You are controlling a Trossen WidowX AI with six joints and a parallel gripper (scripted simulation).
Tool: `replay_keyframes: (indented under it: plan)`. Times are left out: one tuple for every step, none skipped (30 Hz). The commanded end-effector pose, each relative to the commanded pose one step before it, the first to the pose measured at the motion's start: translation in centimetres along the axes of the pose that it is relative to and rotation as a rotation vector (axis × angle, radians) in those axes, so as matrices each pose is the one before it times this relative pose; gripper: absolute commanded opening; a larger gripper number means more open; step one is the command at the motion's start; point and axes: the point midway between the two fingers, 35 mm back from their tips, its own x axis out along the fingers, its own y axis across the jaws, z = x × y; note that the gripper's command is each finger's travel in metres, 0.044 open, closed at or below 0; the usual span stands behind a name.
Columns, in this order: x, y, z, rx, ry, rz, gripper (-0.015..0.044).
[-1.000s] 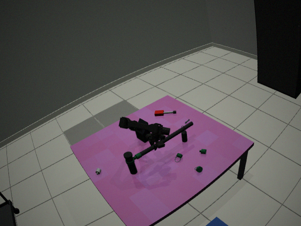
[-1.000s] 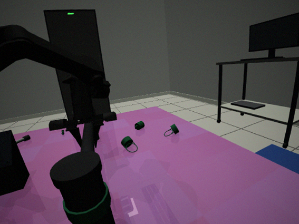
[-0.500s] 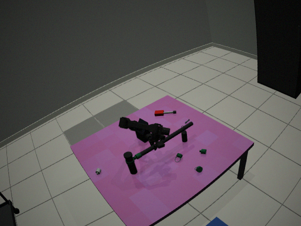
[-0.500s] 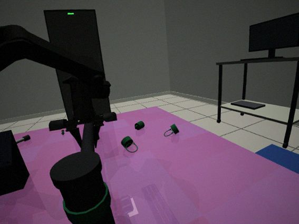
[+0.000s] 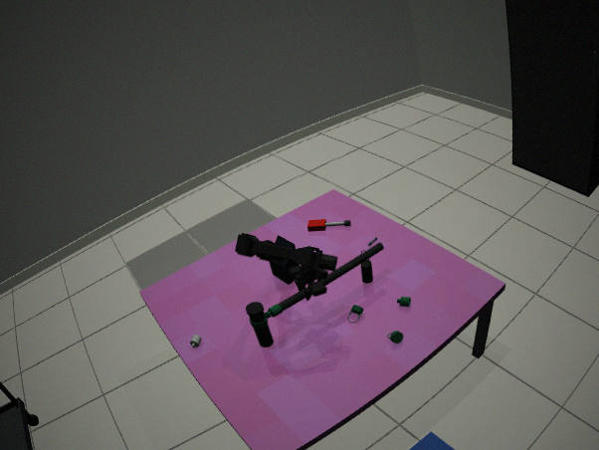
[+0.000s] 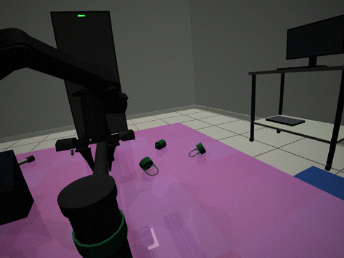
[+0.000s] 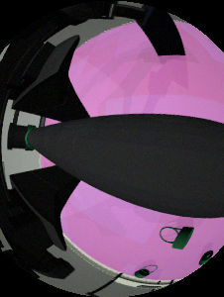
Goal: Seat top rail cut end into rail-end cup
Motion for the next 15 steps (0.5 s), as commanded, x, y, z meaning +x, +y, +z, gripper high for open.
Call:
replay_keyframes:
  plan:
    - [-0.087, -0.069, -0.51, 0.0005, 0.00551, -0.00649, 0.0]
    - [0.001, -0.006, -0.048, 0.0, 0.00001, 0.0, 0.0]
    - [0.002, -0.005, -0.048, 0.0, 0.00002, 0.0, 0.0]
    - [0.006, -0.003, -0.046, 0.0, 0.00002, 0.0, 0.0]
    - [0.009, -0.001, -0.044, 0.0, 0.00002, 0.0, 0.0]
    - [0.011, 0.001, -0.044, 0.0, 0.00002, 0.0, 0.0]
    - [0.01, 0.002, -0.045, 0.0, 0.00002, 0.0, 0.0]
    - [0.007, 0.002, -0.046, 0.0, 0.00002, 0.0, 0.0]
    - [0.004, 0.002, -0.047, 0.0, 0.00002, 0.0, 0.0]
    - [0.004, 0.001, -0.047, 0.0, 0.00002, 0.0, 0.0]
    - [0.007, -0.001, -0.045, 0.0, 0.00002, 0.0, 0.0]
    - [0.01, -0.003, -0.043, 0.0, 0.00002, 0.0, 0.0]
    - [0.013, -0.005, -0.043, 0.0, 0.00002, 0.0, 0.0]
    - [0.013, -0.006, -0.044, 0.0, 0.00002, 0.0, 0.0]
    - [0.011, -0.006, -0.045, 0.0, 0.00002, 0.0, 0.0]
